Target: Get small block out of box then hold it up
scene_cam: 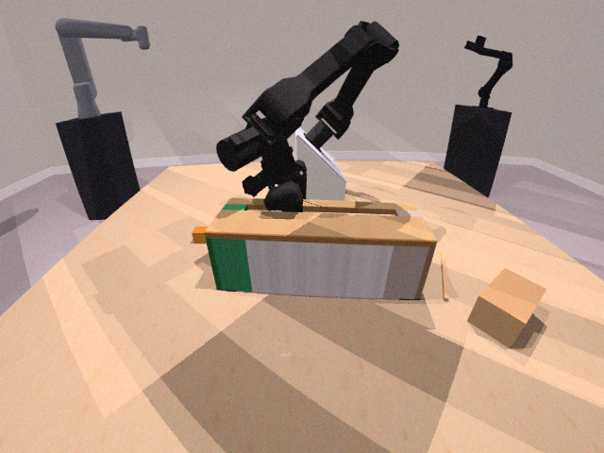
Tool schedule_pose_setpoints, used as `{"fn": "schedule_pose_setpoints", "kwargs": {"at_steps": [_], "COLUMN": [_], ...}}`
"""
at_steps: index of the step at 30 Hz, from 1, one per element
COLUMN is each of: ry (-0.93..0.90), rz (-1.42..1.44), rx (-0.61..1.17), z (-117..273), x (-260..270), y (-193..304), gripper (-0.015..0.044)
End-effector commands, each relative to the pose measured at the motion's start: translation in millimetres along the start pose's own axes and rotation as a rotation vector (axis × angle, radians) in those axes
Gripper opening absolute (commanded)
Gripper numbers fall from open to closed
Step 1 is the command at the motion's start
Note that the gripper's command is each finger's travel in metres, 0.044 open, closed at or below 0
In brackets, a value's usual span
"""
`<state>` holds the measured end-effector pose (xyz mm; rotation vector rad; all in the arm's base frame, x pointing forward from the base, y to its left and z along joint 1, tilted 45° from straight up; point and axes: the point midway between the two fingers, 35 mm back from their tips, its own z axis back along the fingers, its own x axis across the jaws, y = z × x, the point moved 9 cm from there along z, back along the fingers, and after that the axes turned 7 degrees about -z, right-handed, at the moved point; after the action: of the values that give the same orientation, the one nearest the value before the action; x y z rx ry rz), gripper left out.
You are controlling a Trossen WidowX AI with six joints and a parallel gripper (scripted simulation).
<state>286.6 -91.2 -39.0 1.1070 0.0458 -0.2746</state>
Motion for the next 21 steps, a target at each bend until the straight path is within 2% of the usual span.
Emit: {"fn": "schedule_pose_setpoints", "kwargs": {"at_steps": [1,21], "ry": [-0.001,0.001], "rz": [0.002,-0.001], "rx": [-0.001,0.002], "z": [1,-11], "x": [0,-4], "y": [0,30], "gripper": [0.04,0.04]}}
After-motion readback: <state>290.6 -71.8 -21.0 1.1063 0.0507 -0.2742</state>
